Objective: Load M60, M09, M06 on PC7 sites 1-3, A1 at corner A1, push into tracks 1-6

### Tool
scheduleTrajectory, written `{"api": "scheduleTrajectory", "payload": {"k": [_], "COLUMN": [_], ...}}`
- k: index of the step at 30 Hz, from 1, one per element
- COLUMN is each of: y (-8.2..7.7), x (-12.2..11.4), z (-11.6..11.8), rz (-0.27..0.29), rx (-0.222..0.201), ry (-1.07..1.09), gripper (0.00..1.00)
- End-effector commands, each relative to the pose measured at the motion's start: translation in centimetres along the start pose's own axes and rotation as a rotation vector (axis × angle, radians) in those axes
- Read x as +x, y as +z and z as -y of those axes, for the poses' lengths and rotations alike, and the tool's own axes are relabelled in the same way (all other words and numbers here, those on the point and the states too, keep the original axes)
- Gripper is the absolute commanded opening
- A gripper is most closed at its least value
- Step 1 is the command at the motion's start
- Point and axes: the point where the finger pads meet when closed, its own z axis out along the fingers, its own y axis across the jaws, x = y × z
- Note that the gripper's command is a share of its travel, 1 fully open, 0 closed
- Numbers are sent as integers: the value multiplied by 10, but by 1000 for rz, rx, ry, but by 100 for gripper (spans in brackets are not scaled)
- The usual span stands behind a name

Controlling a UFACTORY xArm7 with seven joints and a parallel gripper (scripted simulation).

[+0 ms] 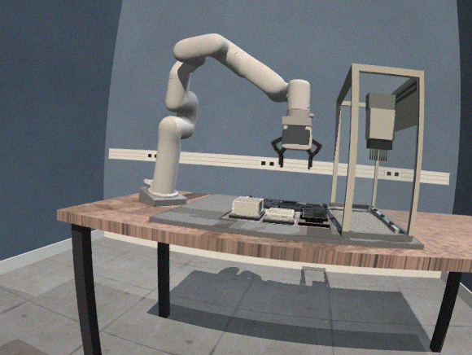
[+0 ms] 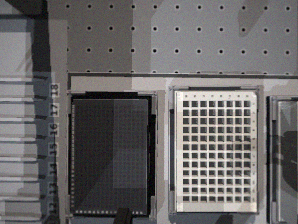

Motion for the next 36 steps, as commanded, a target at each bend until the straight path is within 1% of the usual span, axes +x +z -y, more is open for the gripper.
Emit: {"api": "scheduleTrajectory", "payload": {"k": [1, 3, 4, 10, 25, 31, 33, 36], "y": [7, 13, 16, 36, 36, 46, 46, 51], "x": [5, 10, 12, 24, 24, 23, 23, 23], "z": [-5, -11, -14, -33, -33, -33, -33, -33], "rz": [2, 2, 17, 17, 17, 17, 17, 17], "rx": [7, 7, 0, -1, -1, -1, -1, -1], "ry": [-3, -3, -10, -10, -10, -10, -10, -10], "gripper": [100, 100, 100, 100, 100, 100, 100, 100]}}
